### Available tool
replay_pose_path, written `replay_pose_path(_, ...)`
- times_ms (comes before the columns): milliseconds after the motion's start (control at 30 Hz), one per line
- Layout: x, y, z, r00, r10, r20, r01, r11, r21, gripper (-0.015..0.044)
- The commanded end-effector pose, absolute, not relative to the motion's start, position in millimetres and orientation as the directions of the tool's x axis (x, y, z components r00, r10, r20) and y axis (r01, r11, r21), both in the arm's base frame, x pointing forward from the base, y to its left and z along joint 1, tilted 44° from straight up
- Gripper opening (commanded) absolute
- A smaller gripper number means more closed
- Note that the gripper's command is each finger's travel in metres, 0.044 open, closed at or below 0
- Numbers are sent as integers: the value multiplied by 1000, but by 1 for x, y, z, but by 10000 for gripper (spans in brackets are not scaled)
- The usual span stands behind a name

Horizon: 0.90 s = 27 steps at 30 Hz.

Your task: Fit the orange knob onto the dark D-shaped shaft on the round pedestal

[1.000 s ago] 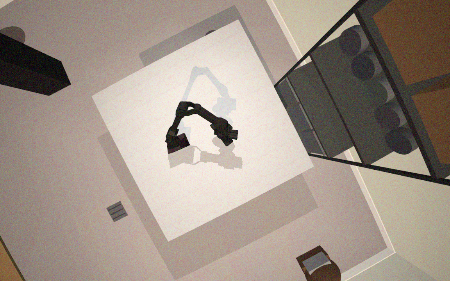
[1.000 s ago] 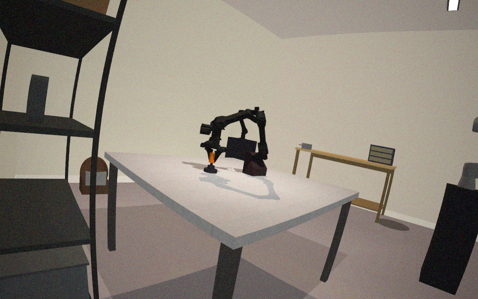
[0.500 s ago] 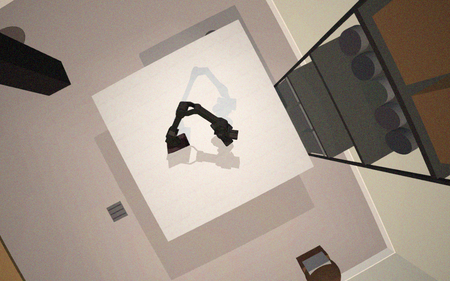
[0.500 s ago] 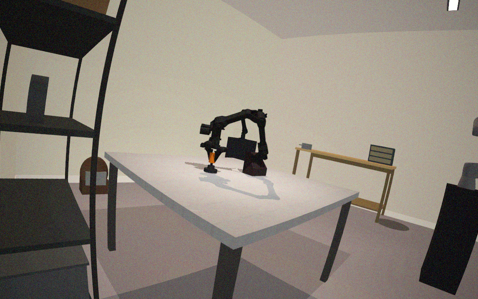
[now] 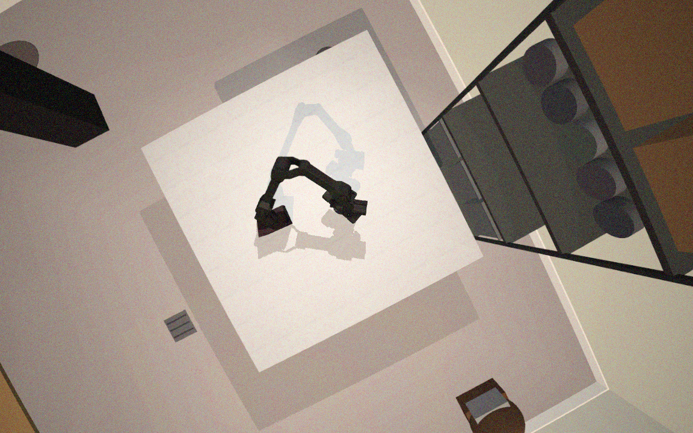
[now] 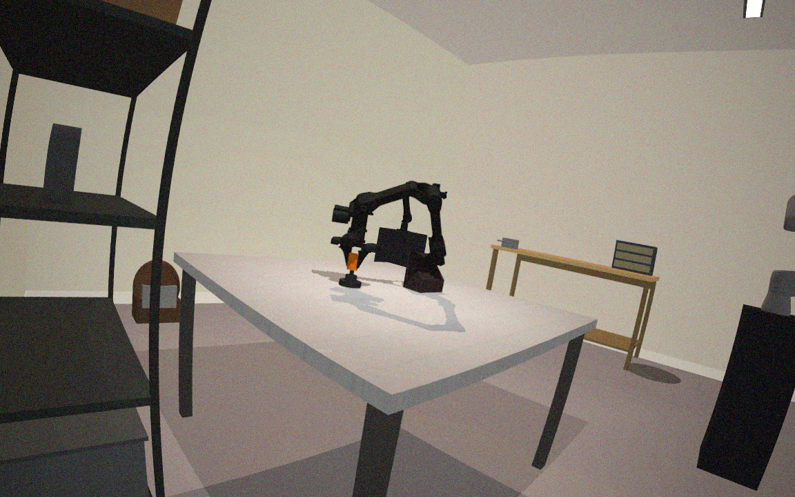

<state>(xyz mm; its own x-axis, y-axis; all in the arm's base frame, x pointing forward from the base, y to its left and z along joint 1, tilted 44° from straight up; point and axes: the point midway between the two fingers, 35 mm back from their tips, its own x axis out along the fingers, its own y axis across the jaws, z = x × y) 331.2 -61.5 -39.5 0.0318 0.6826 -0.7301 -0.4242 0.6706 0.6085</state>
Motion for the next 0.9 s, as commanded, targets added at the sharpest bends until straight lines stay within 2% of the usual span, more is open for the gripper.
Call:
replay_pose_path(0,331,-61,-40,36,684,-729,-441,665,603,0)
replay_pose_path(867,329,-61,-40,36,684,-729,-441,665,603,0)
